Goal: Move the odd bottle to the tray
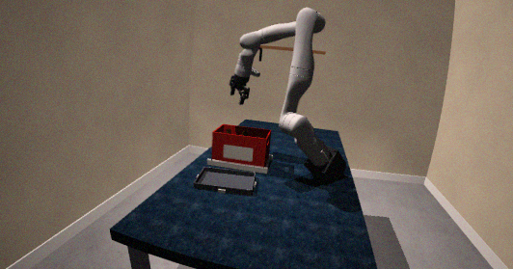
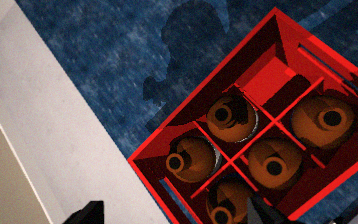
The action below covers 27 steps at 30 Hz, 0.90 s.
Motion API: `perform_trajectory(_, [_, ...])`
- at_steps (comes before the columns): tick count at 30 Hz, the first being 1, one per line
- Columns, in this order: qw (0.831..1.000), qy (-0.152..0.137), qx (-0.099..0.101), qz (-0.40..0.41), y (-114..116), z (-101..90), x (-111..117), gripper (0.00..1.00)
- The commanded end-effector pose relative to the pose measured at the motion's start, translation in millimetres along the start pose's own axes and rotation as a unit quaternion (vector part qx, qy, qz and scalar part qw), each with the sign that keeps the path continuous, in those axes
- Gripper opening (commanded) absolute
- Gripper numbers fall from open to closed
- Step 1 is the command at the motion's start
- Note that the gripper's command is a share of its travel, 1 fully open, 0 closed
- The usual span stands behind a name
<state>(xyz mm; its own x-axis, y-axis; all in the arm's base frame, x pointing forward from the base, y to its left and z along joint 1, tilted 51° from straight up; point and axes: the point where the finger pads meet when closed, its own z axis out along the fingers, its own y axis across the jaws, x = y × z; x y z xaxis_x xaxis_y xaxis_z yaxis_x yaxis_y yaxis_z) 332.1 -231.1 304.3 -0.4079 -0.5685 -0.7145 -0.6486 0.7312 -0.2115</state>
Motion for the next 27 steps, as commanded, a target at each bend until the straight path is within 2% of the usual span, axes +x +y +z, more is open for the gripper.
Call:
perform_trajectory(1, [1.0,-0.006,-0.005,-0.001,-1,3.6,-3,1.0])
perform_trajectory(7, [1.0,-0.006,-0.005,-0.001,-1,3.6,-3,1.0])
perform_trajectory(8, [1.0,-0.01,-0.021,0.001,0,11.3,4,1.0])
perform_trajectory(18, [1.0,-0.01,-0.021,0.001,0,11.3,4,1.0])
perform_trajectory(19, [0.999,-0.013,-0.037,0.003,1,19.0,10,1.0])
perform_trajectory(27, [0.999,-0.013,-0.037,0.003,1,19.0,10,1.0])
